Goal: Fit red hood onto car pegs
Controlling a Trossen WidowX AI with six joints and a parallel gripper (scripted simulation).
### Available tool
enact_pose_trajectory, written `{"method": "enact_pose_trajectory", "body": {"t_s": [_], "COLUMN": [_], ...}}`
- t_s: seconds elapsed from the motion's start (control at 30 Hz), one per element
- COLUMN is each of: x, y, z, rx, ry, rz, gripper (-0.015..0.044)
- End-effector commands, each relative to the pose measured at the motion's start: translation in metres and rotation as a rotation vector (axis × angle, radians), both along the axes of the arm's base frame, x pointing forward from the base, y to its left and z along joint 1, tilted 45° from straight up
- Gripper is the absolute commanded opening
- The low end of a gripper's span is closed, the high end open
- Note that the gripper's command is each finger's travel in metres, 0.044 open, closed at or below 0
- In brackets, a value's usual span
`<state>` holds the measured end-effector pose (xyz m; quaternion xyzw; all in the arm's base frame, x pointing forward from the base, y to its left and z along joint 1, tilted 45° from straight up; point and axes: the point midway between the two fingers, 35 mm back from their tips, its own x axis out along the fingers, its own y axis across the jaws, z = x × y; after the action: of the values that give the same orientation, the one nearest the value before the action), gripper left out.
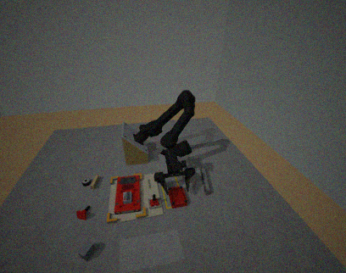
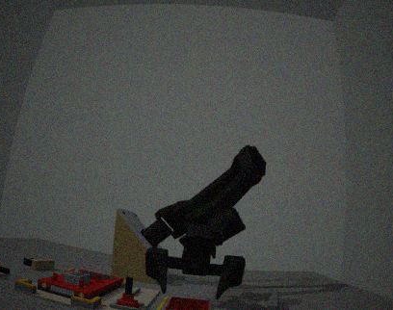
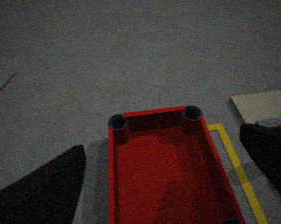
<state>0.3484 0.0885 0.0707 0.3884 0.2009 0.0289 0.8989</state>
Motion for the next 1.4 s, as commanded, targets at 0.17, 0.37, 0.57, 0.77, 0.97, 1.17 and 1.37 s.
{"method": "enact_pose_trajectory", "body": {"t_s": [0.17, 0.37, 0.57, 0.77, 0.97, 1.17, 1.37], "x": [0.000, 0.000, 0.000, 0.001, 0.001, 0.002, 0.002], "y": [0.004, 0.006, 0.008, 0.010, 0.012, 0.014, 0.016], "z": [-0.005, -0.007, -0.008, -0.011, -0.013, -0.015, -0.017], "rx": [0.002, 0.002, 0.002, 0.002, 0.002, 0.003, 0.003], "ry": [0.003, 0.002, 0.002, 0.002, 0.002, 0.002, 0.002], "rz": [-0.003, -0.003, -0.003, -0.003, -0.003, -0.003, -0.003], "gripper": [0.0440, 0.0440, 0.0440, 0.0440, 0.0440, 0.0440, 0.0440]}}
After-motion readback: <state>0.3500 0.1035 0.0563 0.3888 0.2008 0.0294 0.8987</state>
